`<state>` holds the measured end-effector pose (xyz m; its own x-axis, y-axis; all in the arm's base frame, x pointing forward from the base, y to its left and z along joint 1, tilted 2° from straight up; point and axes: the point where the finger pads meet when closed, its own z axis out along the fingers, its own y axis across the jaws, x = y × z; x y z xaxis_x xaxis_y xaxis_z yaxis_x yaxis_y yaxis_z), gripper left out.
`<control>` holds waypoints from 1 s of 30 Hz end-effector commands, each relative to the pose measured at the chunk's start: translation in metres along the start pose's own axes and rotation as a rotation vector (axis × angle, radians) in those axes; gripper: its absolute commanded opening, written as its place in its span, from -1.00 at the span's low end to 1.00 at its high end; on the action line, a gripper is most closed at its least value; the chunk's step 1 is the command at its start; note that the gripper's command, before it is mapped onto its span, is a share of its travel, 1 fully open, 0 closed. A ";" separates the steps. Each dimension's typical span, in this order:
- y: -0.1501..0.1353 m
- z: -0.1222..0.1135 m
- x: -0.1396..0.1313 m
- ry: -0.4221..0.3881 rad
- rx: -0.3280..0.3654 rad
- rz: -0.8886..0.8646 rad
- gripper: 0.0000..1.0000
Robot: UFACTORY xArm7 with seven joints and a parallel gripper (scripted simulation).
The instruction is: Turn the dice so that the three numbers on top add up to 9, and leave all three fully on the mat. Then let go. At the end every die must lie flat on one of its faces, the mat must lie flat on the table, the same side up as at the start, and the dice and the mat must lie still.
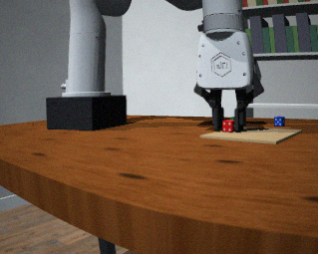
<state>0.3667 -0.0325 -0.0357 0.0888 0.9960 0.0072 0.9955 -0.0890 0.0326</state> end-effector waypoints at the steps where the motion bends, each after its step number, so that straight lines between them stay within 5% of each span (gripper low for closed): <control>1: 0.001 -0.002 0.000 0.000 -0.004 0.000 -0.28; 17: 0.001 -0.066 0.000 0.000 -0.004 0.000 -0.28; 30: 0.001 -0.091 0.000 0.000 -0.004 0.000 -0.28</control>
<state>0.3645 -0.0327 0.0495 0.0889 0.9960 0.0059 0.9954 -0.0890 0.0347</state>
